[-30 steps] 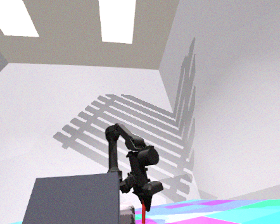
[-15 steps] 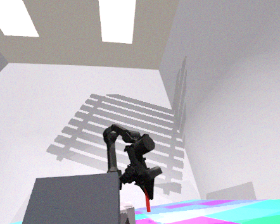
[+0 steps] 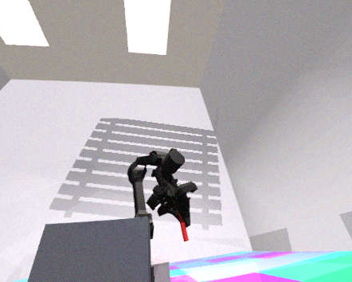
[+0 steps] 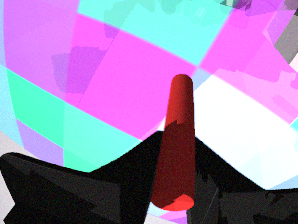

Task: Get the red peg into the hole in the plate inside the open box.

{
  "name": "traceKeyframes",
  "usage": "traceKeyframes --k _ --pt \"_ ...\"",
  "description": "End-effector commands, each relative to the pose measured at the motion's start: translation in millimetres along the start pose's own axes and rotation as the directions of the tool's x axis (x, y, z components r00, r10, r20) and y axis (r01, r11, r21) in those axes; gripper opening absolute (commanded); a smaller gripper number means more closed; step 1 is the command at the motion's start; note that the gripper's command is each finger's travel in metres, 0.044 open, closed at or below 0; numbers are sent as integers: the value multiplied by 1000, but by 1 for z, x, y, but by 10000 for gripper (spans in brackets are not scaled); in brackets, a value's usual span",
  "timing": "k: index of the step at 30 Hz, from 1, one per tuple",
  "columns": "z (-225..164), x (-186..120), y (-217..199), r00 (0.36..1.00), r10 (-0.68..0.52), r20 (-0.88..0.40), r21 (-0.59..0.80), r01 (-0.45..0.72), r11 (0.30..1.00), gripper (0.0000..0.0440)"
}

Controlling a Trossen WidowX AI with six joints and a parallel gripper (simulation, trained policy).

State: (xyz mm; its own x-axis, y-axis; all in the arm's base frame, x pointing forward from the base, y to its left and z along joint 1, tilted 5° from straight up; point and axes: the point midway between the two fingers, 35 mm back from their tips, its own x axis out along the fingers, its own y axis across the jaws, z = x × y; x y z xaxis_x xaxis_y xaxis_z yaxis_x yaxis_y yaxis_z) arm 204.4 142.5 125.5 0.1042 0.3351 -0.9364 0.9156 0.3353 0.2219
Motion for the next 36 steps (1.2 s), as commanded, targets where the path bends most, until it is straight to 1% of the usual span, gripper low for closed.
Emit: traceKeyframes --k 1,9,16,25,36 --pt "4 -20 7 999 50 21 -17 -49 999 0" --pt "23 -61 20 987 125 96 -28 -123 992 0" --pt "48 -84 25 975 140 175 -11 -140 990 0" --pt "81 -96 23 965 97 243 42 -111 993 0" --pt "116 -100 26 963 45 266 97 -74 993 0"
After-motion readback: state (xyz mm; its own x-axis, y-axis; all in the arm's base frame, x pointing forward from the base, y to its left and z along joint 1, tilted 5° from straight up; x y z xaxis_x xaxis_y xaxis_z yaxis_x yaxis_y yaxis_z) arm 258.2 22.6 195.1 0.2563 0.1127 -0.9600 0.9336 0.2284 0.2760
